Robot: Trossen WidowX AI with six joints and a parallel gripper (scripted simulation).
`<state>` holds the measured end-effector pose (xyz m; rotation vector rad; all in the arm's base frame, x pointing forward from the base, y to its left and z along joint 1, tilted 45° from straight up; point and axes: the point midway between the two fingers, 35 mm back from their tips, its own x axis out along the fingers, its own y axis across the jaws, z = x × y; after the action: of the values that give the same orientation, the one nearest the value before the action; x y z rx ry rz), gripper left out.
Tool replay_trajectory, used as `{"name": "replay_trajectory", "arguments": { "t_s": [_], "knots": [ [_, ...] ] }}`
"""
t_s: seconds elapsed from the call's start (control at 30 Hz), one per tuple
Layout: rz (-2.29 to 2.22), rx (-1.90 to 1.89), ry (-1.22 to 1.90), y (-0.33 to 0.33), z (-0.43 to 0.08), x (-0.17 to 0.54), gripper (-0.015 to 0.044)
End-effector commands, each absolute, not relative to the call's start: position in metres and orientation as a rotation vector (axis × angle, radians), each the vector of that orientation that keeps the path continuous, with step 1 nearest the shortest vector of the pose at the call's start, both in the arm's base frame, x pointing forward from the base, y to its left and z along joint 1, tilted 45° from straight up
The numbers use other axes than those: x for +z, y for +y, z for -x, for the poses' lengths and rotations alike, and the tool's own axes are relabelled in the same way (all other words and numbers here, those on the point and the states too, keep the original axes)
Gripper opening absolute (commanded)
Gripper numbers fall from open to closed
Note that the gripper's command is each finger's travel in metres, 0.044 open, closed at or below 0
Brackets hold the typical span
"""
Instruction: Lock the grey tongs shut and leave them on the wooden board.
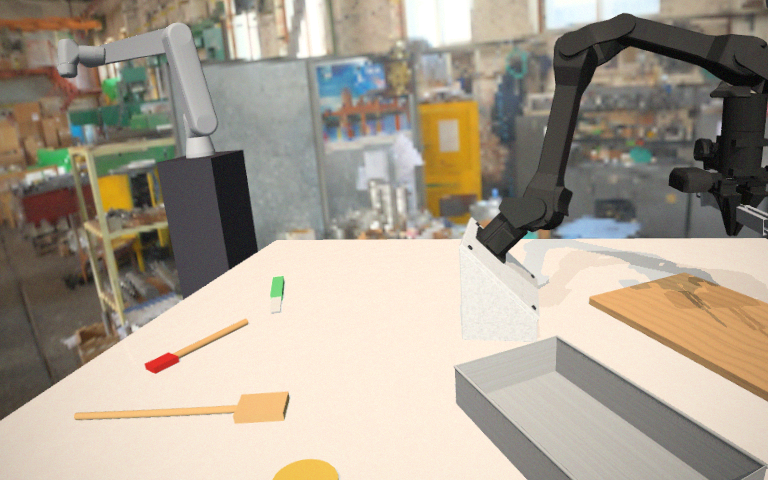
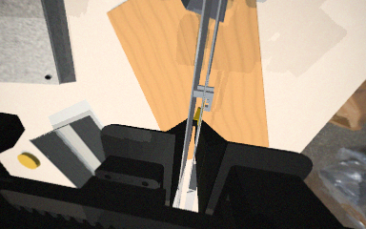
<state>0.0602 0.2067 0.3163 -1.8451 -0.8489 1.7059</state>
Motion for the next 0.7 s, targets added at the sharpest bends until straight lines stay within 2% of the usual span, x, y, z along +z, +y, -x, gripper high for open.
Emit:
{"name": "replay_trajectory", "arguments": {
  "t_s": [0.0,0.37,0.67],
  "knots": [
    [1.941,1.665,-1.017,0.204,-0.055,0.319,-0.015],
    [1.958,1.66,-1.042,0.204,-0.054,0.319,-0.015],
    [2.039,1.706,-0.823,0.202,-0.055,0.296,-0.015]
  ]
}}
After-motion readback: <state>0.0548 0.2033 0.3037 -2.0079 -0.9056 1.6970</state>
